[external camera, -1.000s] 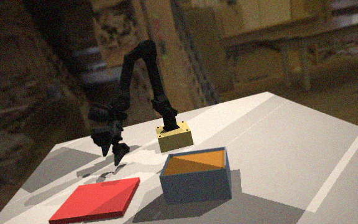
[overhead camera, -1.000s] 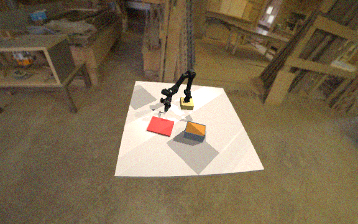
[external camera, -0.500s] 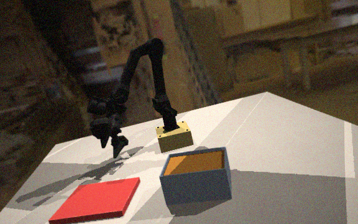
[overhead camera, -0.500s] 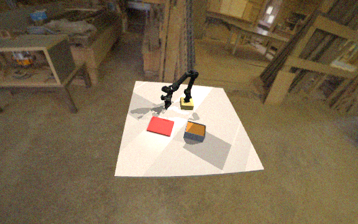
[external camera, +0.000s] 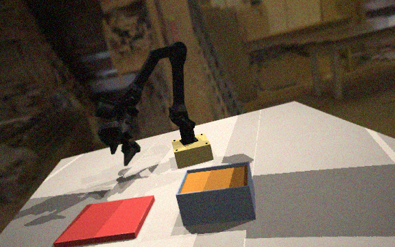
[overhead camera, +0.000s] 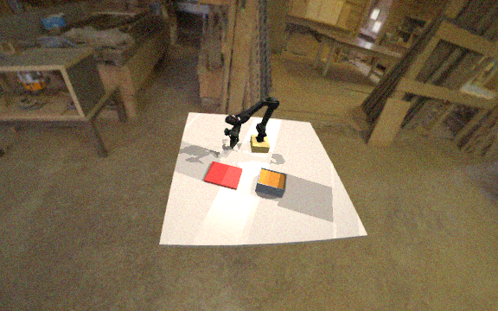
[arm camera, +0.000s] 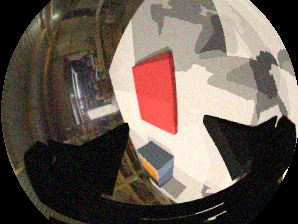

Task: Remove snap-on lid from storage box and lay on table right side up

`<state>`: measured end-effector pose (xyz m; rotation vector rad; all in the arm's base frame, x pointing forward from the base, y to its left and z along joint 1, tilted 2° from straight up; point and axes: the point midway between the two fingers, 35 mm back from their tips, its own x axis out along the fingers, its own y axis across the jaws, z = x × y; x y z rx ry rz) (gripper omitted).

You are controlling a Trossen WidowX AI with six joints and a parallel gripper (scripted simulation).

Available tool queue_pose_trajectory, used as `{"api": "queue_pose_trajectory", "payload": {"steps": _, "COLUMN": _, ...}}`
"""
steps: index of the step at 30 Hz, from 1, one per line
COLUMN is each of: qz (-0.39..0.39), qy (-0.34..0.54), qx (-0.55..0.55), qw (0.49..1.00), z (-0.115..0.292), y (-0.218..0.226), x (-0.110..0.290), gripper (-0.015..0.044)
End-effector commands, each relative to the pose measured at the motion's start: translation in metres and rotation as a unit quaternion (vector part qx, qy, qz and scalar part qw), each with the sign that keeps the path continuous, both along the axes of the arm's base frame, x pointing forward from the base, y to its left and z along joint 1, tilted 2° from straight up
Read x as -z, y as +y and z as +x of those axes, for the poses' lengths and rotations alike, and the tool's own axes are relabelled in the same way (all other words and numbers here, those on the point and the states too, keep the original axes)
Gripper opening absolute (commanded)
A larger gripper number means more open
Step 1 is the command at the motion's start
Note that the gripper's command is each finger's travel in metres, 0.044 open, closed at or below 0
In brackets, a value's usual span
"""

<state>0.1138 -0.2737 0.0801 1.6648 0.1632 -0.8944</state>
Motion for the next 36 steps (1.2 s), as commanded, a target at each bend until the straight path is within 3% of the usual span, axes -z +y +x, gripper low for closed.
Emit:
{"api": "queue_pose_trajectory", "payload": {"steps": 1, "qz": -0.006, "qy": -0.002, "qx": -0.002, "qw": 1.000, "z": -0.0018, "y": 0.0009, "x": -0.0087, "gripper": 0.0440}}
{"api": "queue_pose_trajectory", "payload": {"steps": 36, "qz": -0.006, "qy": -0.001, "qx": -0.002, "qw": 1.000, "z": -0.0041, "y": 0.0016, "x": -0.0107, "gripper": 0.0440}}
